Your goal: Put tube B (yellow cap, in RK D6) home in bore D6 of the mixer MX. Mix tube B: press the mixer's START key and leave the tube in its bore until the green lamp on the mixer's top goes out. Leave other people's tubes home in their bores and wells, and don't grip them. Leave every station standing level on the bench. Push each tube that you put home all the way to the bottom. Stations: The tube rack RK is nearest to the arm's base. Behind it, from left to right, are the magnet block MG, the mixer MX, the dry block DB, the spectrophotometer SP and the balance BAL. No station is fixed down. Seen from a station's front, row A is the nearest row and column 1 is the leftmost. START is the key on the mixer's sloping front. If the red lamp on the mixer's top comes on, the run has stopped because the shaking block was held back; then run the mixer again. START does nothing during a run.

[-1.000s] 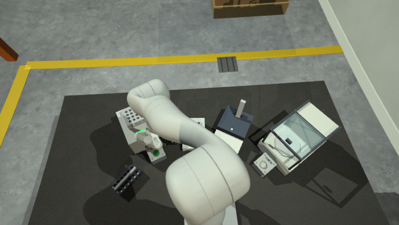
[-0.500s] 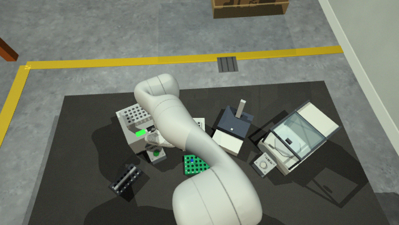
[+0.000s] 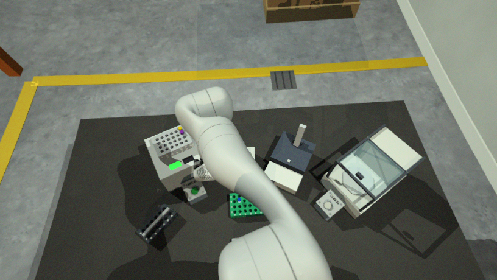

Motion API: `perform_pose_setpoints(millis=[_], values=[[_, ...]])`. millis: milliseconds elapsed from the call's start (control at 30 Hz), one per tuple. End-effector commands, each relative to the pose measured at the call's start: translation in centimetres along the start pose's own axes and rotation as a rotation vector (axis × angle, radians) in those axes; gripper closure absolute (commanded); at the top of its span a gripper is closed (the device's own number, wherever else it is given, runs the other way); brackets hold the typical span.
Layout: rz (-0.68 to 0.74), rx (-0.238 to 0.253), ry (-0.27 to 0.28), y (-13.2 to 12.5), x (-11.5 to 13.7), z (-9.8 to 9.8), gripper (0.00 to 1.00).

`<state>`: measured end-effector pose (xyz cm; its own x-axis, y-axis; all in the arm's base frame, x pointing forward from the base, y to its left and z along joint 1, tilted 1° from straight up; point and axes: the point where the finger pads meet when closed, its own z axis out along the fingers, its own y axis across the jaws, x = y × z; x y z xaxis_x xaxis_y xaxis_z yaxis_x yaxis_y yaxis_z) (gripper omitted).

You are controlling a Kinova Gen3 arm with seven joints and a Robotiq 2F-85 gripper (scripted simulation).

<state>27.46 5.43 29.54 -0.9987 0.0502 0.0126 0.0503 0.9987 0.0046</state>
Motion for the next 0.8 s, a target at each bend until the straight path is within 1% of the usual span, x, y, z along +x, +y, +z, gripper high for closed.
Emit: perform_pose_setpoints(millis=[0,433,500,700,767], values=[[-0.001,-0.001,-0.001,-0.7,-0.1,0.0,0.90],[-0.001,-0.001,-0.001,-5.0,-0.7,0.0,0.90],[-0.001,-0.001,-0.001,-5.0,-0.7,0.0,0.90],[-0.001,-0.001,-0.001,-6.9,-1.0,0.0,0.90],[-0.001,-0.001,-0.001,-6.9,-1.0,0.0,0.90]])
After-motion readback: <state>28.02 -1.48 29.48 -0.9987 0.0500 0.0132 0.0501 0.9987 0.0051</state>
